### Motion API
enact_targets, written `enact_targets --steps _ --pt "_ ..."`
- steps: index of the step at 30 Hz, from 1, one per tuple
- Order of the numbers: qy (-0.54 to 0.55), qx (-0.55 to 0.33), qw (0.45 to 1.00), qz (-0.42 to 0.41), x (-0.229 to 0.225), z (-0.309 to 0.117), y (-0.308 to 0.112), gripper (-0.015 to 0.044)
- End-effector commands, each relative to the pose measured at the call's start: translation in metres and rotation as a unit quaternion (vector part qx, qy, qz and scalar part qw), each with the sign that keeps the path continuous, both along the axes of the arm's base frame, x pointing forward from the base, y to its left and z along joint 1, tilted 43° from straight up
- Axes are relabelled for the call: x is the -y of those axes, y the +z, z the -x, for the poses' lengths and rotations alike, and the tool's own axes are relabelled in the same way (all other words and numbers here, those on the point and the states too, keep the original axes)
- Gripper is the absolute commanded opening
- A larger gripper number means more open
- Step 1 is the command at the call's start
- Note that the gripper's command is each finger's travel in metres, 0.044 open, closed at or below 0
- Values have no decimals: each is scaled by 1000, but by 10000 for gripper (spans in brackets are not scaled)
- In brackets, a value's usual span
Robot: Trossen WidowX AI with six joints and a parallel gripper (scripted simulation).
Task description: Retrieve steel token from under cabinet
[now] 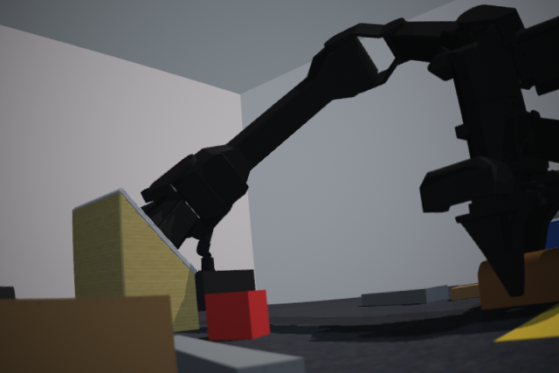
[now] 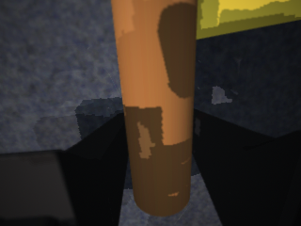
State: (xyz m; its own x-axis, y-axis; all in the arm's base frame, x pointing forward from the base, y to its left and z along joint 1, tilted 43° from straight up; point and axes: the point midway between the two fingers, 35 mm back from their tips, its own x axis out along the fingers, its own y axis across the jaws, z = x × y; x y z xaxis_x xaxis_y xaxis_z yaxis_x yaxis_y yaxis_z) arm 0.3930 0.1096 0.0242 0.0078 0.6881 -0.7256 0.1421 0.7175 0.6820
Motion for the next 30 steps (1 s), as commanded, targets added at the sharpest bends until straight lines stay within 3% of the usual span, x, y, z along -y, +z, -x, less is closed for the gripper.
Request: enact_targets --steps 1,30 --pt "0 -3 1000 2 -1 6 -1 0" --pt "0 -4 1000 2 -5 34 3 0"
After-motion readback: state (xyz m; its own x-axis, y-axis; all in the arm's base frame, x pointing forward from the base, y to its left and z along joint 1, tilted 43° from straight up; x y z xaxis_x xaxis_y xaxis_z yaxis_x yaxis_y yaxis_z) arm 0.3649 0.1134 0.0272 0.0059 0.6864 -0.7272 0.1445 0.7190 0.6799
